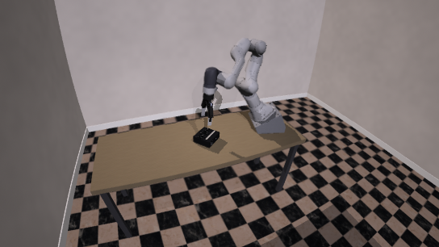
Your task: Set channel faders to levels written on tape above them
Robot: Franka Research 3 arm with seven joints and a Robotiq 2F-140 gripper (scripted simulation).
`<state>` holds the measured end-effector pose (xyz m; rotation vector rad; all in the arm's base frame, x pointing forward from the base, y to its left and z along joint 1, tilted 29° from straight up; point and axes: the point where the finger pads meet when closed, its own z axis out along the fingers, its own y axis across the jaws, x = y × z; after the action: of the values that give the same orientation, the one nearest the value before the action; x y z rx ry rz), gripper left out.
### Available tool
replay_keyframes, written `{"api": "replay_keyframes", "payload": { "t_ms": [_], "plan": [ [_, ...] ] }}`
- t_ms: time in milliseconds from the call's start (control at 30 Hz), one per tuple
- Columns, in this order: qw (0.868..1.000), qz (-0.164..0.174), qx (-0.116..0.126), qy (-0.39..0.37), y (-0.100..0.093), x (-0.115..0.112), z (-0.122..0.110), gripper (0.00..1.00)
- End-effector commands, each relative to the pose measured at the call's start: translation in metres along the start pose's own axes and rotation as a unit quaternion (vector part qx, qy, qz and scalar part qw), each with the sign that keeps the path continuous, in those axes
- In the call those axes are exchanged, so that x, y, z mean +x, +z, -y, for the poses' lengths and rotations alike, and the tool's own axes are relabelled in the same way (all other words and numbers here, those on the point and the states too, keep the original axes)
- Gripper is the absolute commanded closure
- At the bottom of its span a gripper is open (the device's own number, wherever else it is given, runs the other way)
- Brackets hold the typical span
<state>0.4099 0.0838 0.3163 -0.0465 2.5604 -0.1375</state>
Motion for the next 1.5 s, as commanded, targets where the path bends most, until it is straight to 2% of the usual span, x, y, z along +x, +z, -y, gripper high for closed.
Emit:
{"api": "replay_keyframes", "payload": {
  "t_ms": [0,33,67,267,533,600,633,700,767,800,833,1033,1100,1167,1200,1467],
  "plan": [
    [0.992,-0.008,-0.004,-0.122,0.001,0.007,0.003,0.00],
    [0.992,-0.008,-0.004,-0.122,0.001,0.007,0.003,0.00],
    [0.986,-0.008,-0.003,-0.165,0.001,0.007,0.003,0.00],
    [0.966,-0.010,-0.003,-0.260,0.001,0.007,0.003,0.00],
    [0.924,-0.019,-0.006,-0.381,0.005,0.001,0.008,0.00],
    [0.924,-0.019,-0.006,-0.381,0.005,0.001,0.008,0.00],
    [0.909,-0.025,-0.007,-0.417,0.008,-0.002,0.010,0.00],
    [0.897,-0.040,-0.015,-0.440,0.014,-0.010,0.017,0.00],
    [0.955,-0.043,-0.014,-0.292,0.022,-0.021,0.026,0.00],
    [0.978,-0.043,-0.011,-0.203,0.026,-0.026,0.031,0.00],
    [0.985,-0.039,-0.008,-0.169,0.031,-0.032,0.037,0.00],
    [0.998,-0.046,-0.006,-0.041,0.054,-0.058,0.073,0.00],
    [0.999,-0.048,-0.007,0.000,0.057,-0.061,0.079,0.00],
    [0.999,-0.048,-0.007,0.000,0.057,-0.061,0.079,0.00],
    [0.997,-0.049,-0.008,0.051,0.058,-0.062,0.081,0.00],
    [0.981,-0.044,-0.012,0.187,0.058,-0.062,0.081,0.00]
  ]
}}
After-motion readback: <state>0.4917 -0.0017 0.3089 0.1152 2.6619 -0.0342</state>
